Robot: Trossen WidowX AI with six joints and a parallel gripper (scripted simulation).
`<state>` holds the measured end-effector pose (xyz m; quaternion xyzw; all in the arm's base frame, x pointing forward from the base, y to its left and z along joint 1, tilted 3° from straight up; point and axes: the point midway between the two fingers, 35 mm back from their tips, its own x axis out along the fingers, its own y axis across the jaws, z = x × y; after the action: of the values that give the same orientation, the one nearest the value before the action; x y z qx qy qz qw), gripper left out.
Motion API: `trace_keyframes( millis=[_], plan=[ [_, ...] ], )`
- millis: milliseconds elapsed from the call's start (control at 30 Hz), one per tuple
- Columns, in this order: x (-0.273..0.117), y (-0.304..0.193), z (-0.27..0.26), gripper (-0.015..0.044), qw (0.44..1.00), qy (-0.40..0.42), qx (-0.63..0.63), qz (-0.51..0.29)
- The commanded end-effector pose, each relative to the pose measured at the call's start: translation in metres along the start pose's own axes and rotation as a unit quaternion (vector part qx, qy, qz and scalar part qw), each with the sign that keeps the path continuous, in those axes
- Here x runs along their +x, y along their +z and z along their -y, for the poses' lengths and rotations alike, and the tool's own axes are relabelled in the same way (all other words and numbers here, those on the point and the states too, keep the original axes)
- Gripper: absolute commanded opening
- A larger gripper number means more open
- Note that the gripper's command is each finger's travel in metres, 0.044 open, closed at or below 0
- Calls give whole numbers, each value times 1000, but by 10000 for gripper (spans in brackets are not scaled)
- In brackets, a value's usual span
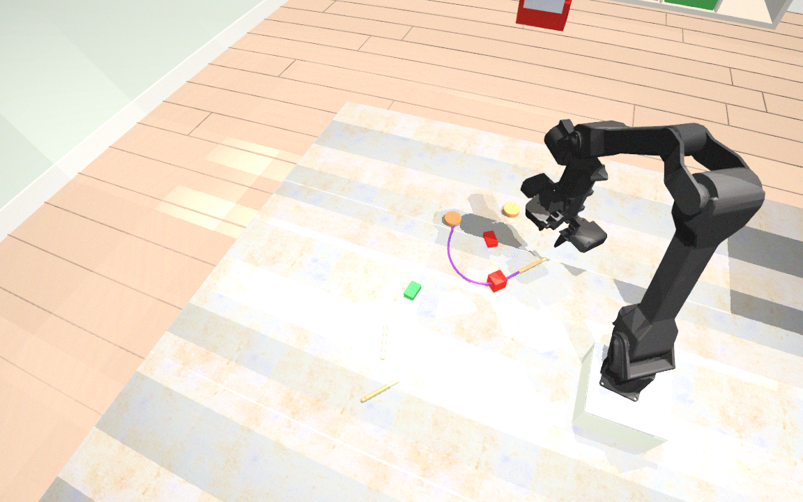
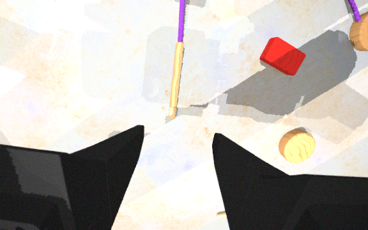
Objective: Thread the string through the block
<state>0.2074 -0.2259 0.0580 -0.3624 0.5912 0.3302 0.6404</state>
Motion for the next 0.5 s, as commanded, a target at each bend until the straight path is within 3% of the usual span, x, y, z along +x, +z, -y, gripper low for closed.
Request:
trace_keyframes(
  millis=[0, 200, 467],
  plan=[
    [1, 0, 1, 289, 1000, -1, 0, 0],
    [-18, 1, 1, 440, 1000, -1, 0, 0],
    [-25, 2, 1, 440, 1000, 1, 0, 0]
  ],
)
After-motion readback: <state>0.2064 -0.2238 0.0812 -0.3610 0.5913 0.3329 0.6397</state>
